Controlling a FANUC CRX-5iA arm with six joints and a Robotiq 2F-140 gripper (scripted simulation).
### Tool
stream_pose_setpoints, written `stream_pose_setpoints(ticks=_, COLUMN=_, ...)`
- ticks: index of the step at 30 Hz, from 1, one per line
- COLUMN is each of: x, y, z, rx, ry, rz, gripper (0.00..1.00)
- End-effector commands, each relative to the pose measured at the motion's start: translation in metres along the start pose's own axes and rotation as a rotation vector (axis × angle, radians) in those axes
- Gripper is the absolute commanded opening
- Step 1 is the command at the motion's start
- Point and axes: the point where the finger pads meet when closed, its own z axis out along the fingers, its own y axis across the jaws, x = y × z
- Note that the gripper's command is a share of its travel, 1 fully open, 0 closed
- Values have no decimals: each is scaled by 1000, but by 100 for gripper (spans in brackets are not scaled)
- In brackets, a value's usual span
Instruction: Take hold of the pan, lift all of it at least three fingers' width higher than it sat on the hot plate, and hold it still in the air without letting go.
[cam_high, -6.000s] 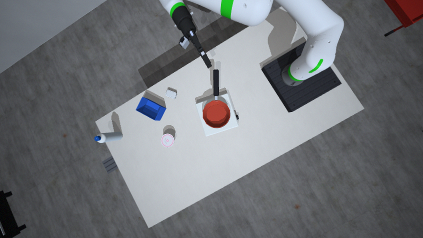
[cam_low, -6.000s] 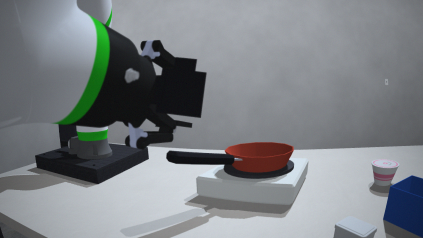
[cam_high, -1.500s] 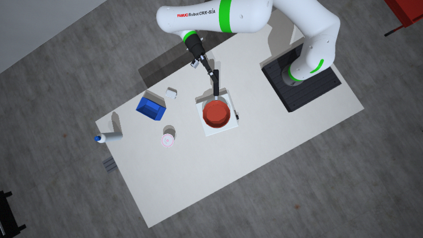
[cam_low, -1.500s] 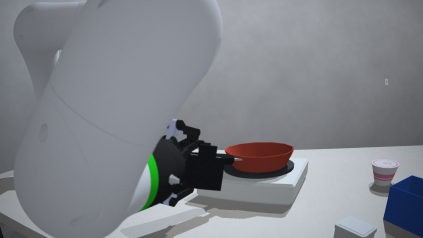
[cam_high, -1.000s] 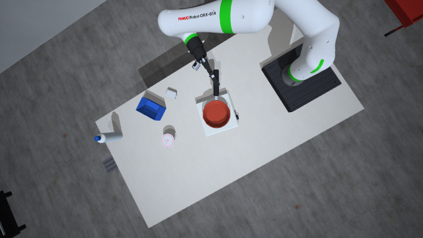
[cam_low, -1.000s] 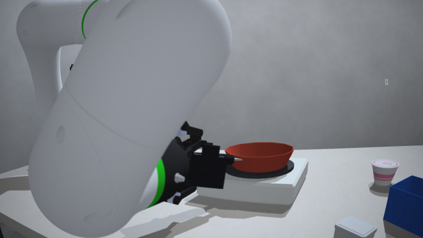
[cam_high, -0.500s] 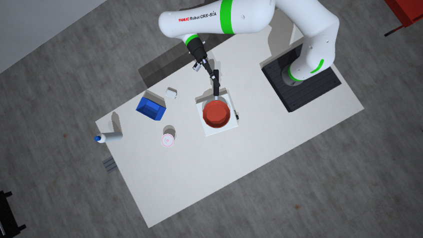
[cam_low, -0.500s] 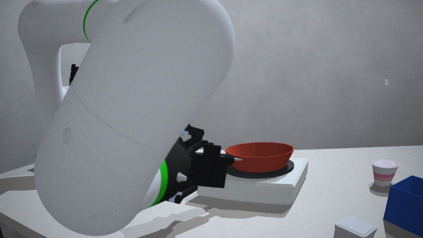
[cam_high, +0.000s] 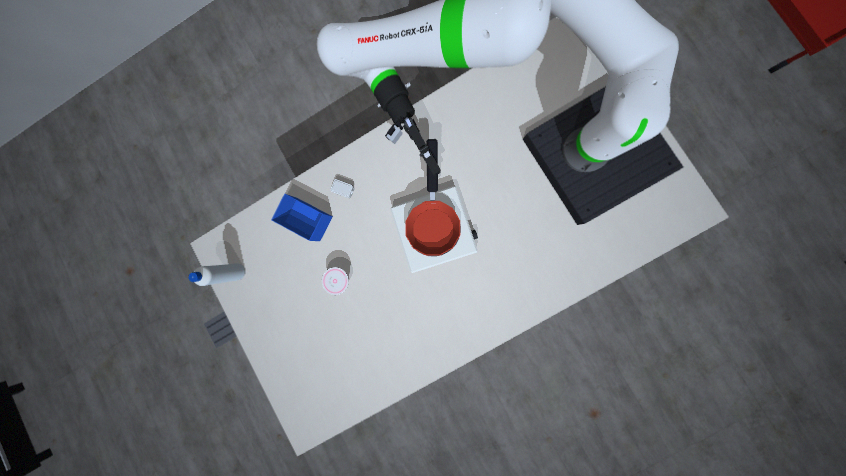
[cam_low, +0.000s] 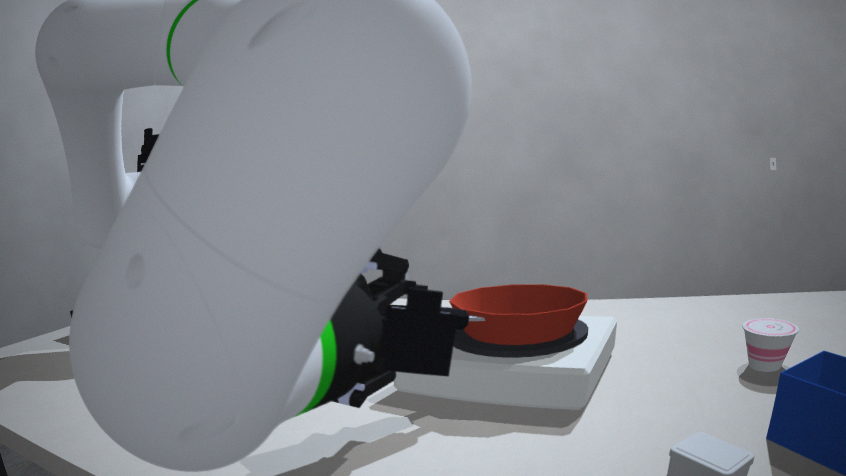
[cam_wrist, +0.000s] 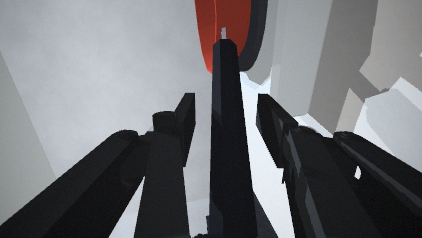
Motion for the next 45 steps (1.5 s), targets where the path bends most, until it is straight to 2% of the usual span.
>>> stream_pose_setpoints(ticks=1, x=0, y=-1, z=0, rx=-2, ry=0, rz=-2, gripper=41)
stream_pose_setpoints(ticks=10, x=0, y=-1, z=0, rx=-2, ry=0, rz=-2, gripper=41)
stream_pose_setpoints(ticks=11, x=0, y=-1, z=0, rx=-2, ry=0, rz=-2, gripper=10)
stream_pose_setpoints(ticks=45, x=0, y=-1, z=0, rx=-2, ry=0, rz=-2, gripper=10)
